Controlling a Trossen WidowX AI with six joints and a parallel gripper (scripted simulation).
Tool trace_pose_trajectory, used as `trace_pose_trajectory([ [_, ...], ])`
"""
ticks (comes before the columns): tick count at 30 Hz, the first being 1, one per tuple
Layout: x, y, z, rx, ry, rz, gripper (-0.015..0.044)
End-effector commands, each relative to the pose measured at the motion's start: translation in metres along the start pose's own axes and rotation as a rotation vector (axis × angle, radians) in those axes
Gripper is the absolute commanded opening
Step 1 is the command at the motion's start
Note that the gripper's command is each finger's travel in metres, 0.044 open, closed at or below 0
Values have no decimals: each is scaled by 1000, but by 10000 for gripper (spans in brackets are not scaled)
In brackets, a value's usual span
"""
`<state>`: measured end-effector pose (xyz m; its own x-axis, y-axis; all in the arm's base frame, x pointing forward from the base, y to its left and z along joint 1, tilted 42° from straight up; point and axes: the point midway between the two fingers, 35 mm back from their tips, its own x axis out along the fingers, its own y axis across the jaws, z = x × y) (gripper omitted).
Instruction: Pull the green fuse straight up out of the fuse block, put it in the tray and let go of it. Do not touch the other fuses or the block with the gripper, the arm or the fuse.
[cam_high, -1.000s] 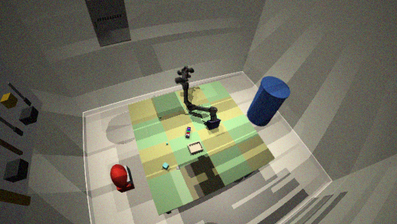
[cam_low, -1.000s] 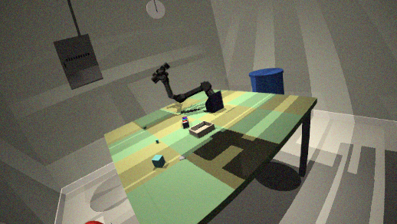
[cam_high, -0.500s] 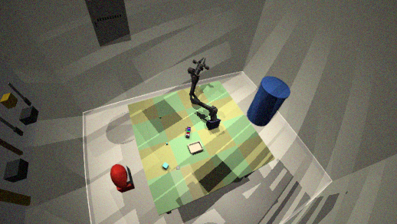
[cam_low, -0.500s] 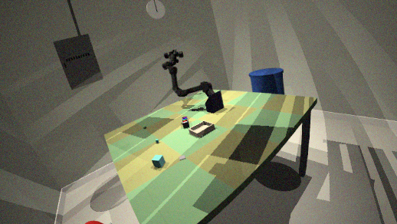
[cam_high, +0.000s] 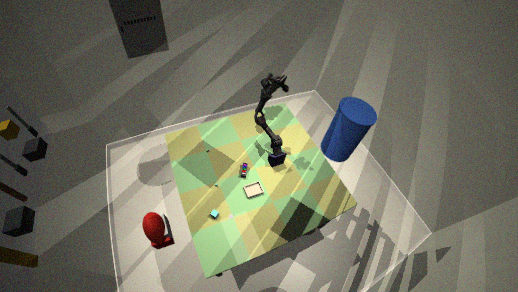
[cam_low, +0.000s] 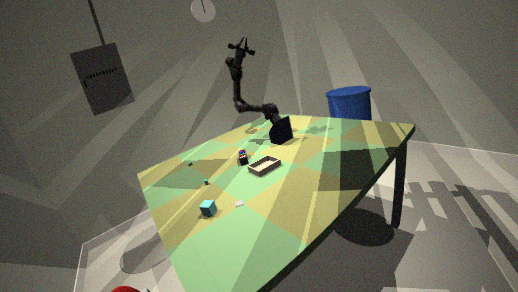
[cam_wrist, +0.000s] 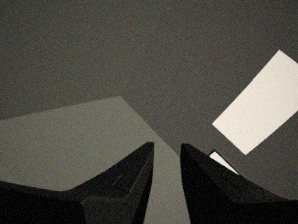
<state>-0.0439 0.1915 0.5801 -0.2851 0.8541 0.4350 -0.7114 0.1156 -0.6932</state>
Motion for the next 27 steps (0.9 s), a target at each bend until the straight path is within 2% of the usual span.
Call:
trace_pose_trajectory([
  [1, 20, 8, -64, 96, 209, -8, 73],
  [6, 23, 3, -131, 148, 423, -70, 73],
  [14, 6, -3, -228, 293, 725, -189, 73],
  [21, -47, -13, -325, 460, 1052, -390, 73],
  [27, -118, -13, -400, 617, 1333, -626, 73],
])
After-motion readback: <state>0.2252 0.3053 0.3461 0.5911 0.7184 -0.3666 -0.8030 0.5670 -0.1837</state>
